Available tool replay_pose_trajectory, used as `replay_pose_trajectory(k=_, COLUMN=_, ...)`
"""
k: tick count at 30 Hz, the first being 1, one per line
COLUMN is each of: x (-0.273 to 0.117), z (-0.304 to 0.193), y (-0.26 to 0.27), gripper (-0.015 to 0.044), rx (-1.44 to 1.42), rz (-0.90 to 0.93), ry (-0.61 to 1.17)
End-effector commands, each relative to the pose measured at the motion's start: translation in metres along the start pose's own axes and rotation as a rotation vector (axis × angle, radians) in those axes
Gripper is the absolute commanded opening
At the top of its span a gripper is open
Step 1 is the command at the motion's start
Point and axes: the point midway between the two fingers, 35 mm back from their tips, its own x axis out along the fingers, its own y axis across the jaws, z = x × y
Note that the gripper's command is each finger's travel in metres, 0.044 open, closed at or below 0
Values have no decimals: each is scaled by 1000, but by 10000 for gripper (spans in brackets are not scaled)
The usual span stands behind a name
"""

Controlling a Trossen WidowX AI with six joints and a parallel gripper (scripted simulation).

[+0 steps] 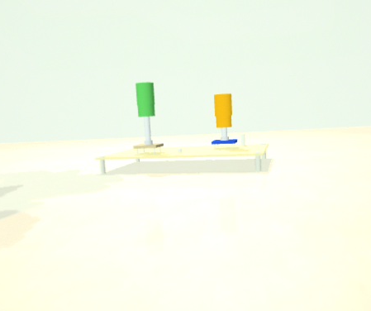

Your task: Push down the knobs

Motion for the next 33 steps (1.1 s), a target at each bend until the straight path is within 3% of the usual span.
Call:
replay_pose_trajectory(k=1, x=18, z=9, y=-26, gripper=0, rx=78, rz=-76, ry=64)
replay_pose_trajectory(k=22, x=119, z=-10, y=-183, gripper=0, rx=416, rz=-433, ry=507)
replay_pose_trajectory(k=33, x=122, z=-13, y=-187, gripper=0, rx=423, rz=-441, ry=521)
